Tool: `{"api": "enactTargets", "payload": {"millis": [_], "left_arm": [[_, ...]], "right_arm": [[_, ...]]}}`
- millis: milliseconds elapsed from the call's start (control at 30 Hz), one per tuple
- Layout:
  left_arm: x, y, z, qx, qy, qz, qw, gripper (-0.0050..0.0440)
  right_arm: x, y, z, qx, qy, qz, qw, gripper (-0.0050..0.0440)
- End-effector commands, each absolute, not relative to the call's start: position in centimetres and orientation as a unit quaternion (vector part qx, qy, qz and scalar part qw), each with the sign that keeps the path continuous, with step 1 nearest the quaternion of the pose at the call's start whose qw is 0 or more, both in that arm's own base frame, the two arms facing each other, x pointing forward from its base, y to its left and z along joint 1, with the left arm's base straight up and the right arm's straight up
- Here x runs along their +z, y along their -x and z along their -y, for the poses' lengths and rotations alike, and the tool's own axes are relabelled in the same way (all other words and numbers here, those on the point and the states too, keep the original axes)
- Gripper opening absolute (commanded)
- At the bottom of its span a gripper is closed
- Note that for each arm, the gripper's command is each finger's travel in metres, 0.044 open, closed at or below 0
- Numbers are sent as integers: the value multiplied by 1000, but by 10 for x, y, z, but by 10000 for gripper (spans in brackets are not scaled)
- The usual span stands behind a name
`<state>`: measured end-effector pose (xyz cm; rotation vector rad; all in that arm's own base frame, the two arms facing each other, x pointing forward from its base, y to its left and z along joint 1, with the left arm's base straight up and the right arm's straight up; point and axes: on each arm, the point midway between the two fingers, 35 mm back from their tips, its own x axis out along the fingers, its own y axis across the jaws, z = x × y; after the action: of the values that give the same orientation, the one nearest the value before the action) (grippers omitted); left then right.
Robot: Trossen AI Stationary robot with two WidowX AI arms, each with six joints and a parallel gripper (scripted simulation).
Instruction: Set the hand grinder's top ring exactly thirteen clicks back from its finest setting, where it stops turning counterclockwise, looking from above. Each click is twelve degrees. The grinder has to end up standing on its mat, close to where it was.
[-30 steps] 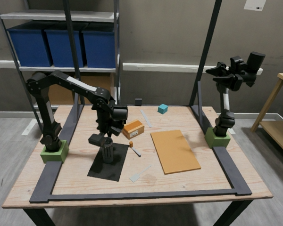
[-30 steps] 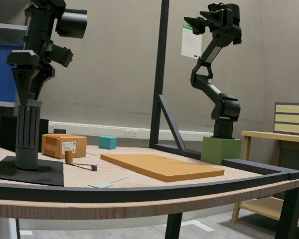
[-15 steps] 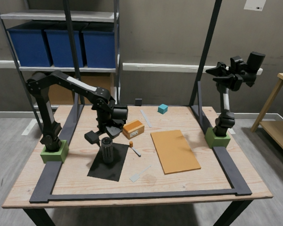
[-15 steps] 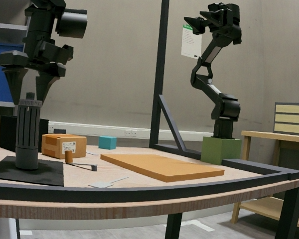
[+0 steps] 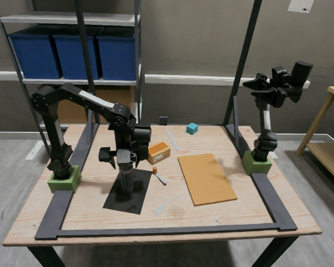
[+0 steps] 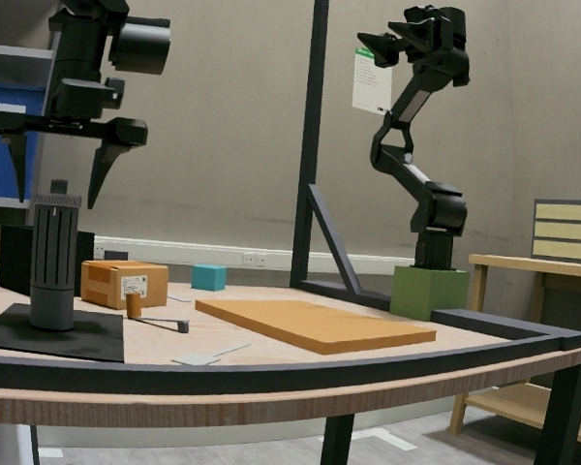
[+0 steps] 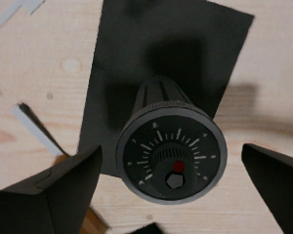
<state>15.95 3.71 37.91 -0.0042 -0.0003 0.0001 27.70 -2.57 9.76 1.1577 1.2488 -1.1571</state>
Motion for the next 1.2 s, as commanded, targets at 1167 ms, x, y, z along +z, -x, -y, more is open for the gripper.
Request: {"api": "enactTargets", "payload": {"millis": [1167], "left_arm": [[382,-160,-37,-1,-2,1,1000,400]], "right_arm": [[106,-281,27,-581,-597,-385,396,300]]}}
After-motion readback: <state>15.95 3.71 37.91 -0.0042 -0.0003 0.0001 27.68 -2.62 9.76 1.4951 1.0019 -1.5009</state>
